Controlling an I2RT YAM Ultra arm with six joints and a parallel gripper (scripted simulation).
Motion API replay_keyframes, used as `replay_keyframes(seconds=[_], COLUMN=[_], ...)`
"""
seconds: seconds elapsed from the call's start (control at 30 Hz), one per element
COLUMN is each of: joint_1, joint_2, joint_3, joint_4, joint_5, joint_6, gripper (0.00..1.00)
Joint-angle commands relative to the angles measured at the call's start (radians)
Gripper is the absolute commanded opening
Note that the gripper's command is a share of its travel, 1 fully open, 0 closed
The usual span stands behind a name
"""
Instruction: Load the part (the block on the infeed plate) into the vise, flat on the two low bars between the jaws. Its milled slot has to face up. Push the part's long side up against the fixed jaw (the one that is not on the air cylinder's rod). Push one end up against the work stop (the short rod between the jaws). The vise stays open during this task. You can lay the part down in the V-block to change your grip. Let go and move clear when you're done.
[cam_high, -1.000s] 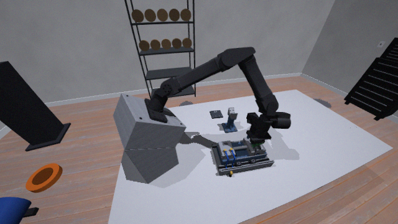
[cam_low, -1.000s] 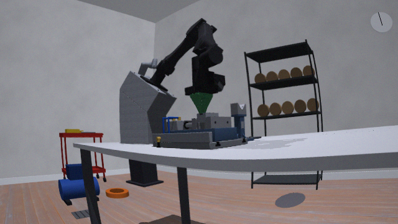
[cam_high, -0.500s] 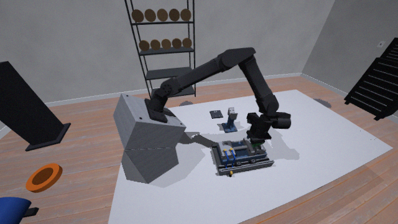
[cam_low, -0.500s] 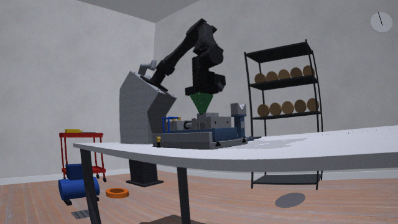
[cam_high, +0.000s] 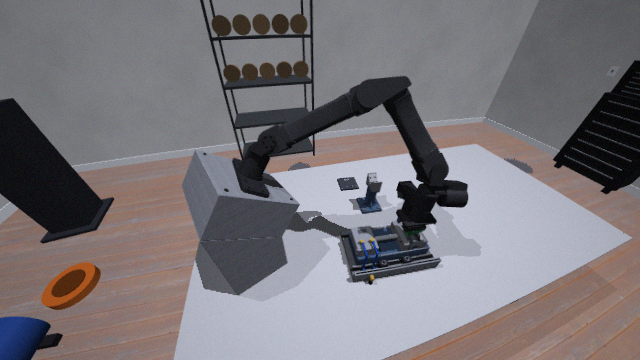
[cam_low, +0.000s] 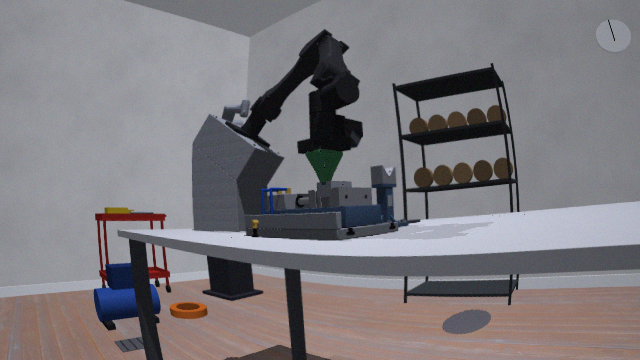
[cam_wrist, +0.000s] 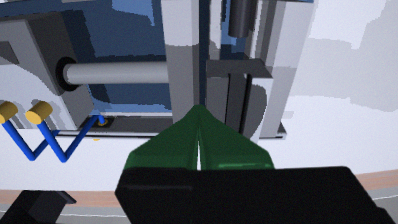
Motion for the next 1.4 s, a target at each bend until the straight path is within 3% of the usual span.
replay_keyframes(seconds=[0.0,0.83,0.97,1.37], joint_1=[-0.003,-0.005,-0.009,-0.018], joint_2=[0.007,-0.015,-0.032,-0.051], joint_3=[0.037,0.030,-0.023,-0.073], joint_4=[0.008,0.020,0.026,0.055], joint_5=[-0.007,-0.008,-0.009,-0.010], joint_6=[0.007,0.006,0.003,-0.007], gripper=[0.00,0.00,0.00,0.00])
